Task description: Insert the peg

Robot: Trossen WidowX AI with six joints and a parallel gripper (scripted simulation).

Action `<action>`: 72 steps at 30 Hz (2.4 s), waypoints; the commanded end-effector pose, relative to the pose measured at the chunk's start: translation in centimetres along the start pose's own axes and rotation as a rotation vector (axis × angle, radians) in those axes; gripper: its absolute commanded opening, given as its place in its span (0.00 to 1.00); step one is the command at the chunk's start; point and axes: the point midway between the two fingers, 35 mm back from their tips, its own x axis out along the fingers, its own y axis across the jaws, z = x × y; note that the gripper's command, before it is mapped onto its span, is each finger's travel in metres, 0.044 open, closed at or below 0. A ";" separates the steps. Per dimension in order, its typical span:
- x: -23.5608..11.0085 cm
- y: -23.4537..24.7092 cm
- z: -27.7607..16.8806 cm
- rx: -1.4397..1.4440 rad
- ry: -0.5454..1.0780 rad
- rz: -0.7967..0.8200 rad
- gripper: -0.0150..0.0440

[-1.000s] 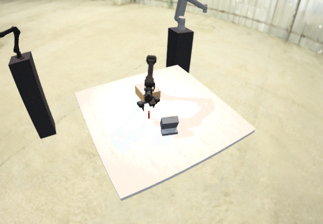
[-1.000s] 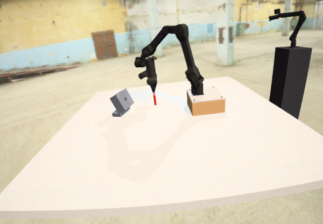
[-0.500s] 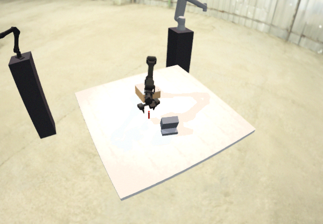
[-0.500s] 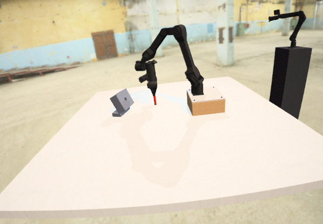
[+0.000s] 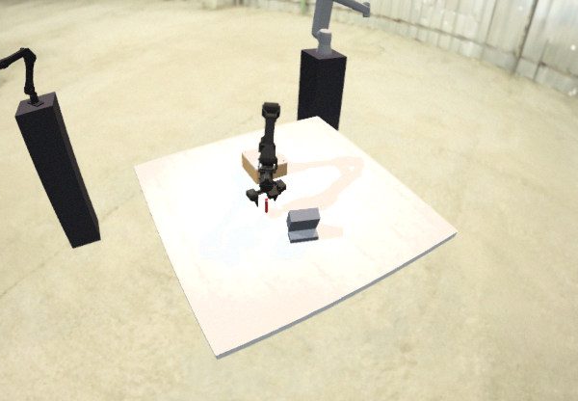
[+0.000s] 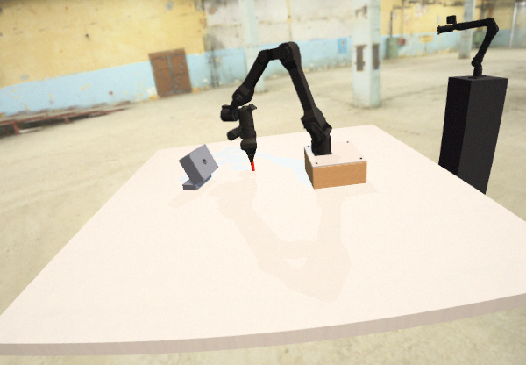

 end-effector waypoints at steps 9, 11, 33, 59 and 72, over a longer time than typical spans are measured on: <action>1.2 0.1 -0.1 0.000 0.001 0.001 0.96; 1.2 0.1 -0.1 0.000 0.001 0.001 0.87; 0.7 0.1 0.0 0.000 0.001 0.001 0.25; -6.2 0.3 0.3 -0.005 -0.029 -0.032 0.25; -5.4 0.8 1.2 -0.018 -0.079 -0.095 0.25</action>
